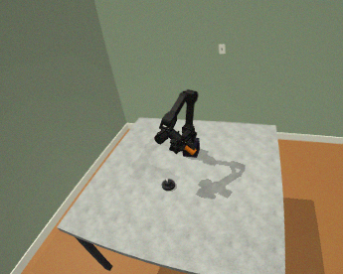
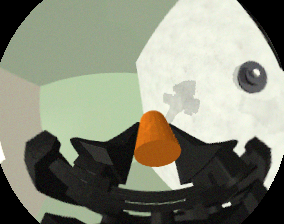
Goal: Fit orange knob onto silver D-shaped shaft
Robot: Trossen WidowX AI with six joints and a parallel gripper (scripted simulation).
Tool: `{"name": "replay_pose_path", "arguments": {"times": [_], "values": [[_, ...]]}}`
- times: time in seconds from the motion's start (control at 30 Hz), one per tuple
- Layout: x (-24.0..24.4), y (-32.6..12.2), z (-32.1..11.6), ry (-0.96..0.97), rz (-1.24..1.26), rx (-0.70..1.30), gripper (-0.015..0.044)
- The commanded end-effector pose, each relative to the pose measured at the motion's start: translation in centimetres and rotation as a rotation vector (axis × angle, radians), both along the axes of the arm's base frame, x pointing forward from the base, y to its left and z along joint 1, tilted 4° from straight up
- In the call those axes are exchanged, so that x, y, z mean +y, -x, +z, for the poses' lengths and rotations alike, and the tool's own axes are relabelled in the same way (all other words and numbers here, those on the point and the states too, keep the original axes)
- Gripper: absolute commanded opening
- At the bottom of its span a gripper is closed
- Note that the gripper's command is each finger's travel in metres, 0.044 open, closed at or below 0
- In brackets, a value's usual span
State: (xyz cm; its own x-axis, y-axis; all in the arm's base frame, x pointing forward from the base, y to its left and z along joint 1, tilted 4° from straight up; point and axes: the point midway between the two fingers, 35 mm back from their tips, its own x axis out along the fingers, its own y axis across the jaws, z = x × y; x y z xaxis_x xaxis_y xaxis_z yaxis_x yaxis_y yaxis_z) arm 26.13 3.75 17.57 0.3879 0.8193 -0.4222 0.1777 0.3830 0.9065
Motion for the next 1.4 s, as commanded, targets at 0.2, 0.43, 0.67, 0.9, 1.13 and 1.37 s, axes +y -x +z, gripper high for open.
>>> {"name": "replay_pose_path", "arguments": {"times": [0.2,0.43,0.67,0.9,1.13,1.37], "values": [[0.0,0.0,0.1,0.002,0.0,-0.001,0.0],[0.0,0.0,0.1,0.002,0.0,-0.001,0.0],[0.0,0.0,0.1,0.002,0.0,-0.001,0.0],[0.0,0.0,0.1,0.002,0.0,-0.001,0.0],[0.2,-0.1,-0.6,0.028,0.001,0.006,0.0],[0.7,-0.4,-2.0,0.196,0.0,0.083,0.0]]}}
